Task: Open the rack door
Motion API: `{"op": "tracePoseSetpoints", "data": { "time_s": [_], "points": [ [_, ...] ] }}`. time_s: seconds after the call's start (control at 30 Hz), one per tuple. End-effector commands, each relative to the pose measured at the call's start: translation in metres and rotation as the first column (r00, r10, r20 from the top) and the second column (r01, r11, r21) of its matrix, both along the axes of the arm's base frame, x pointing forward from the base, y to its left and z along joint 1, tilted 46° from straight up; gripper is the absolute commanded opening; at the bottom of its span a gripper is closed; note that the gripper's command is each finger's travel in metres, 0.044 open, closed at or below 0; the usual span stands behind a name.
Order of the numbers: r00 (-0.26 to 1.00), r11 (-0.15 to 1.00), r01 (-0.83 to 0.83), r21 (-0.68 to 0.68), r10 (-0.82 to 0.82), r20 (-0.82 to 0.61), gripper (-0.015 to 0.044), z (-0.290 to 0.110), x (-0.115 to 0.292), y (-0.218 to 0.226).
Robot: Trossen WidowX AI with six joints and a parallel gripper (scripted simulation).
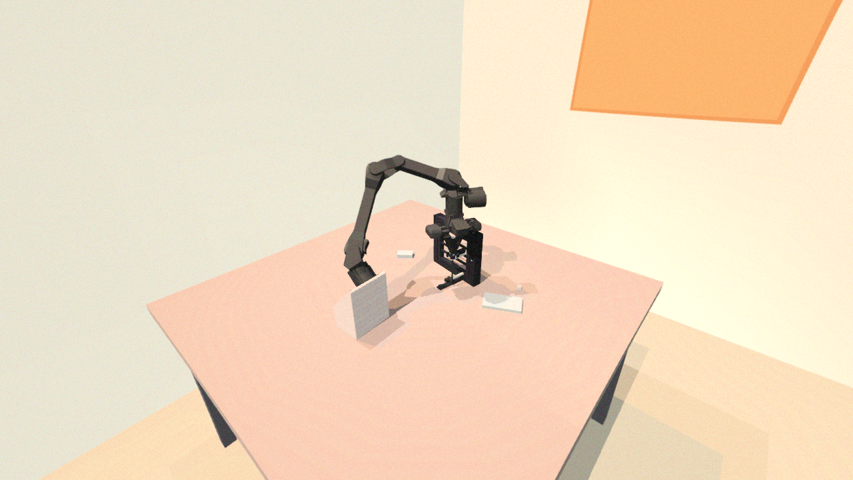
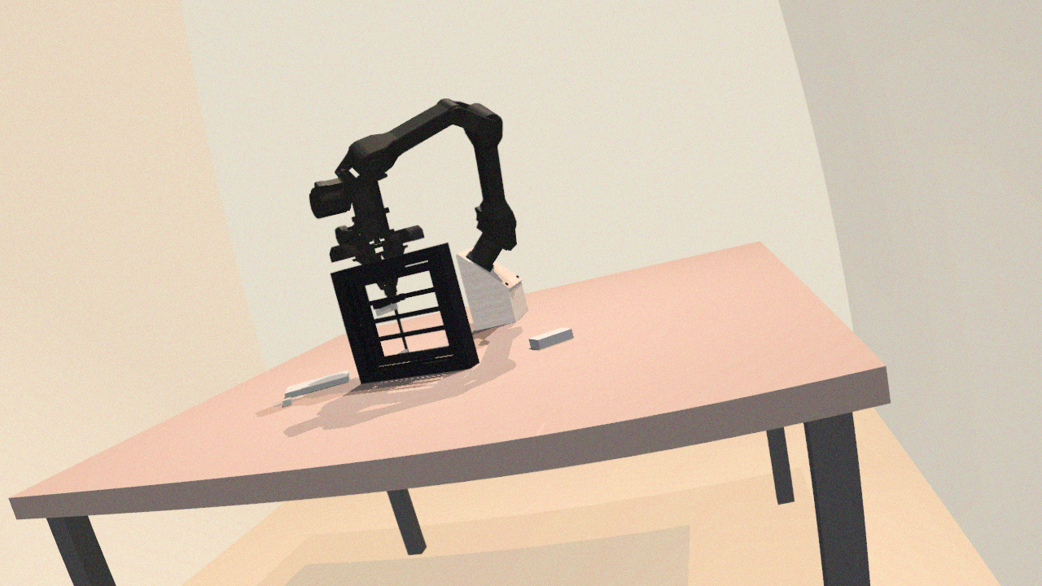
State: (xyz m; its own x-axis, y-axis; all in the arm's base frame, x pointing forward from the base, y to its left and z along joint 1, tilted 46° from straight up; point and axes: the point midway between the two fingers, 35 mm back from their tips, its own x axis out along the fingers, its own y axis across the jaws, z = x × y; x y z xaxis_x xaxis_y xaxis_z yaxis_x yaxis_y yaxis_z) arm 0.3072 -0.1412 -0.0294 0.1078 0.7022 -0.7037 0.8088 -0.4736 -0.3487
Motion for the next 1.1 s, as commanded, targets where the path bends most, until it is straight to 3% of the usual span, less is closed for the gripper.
{"op": "tracePoseSetpoints", "data": {
  "time_s": [0.0, 0.03, 0.4, 0.73, 1.07],
  "points": [
    [1.000, 1.000, 0.023, 0.010, -0.023, -0.017, 0.0009, 0.0009, 0.0012, 0.0015],
    [1.000, 1.000, 0.023, 0.010, -0.023, -0.017, 0.0009, 0.0009, 0.0012, 0.0015],
    [1.000, 1.000, 0.023, 0.010, -0.023, -0.017, 0.0280, 0.0009, 0.0012, 0.0015],
    [0.925, 0.963, -0.261, -0.074, 0.271, 0.266, 0.0280, 0.0008, 0.0007, 0.0014],
    [0.636, 0.816, -0.515, -0.262, 0.569, 0.521, 0.0280, 0.0009, 0.0008, 0.0014]
  ]
}}
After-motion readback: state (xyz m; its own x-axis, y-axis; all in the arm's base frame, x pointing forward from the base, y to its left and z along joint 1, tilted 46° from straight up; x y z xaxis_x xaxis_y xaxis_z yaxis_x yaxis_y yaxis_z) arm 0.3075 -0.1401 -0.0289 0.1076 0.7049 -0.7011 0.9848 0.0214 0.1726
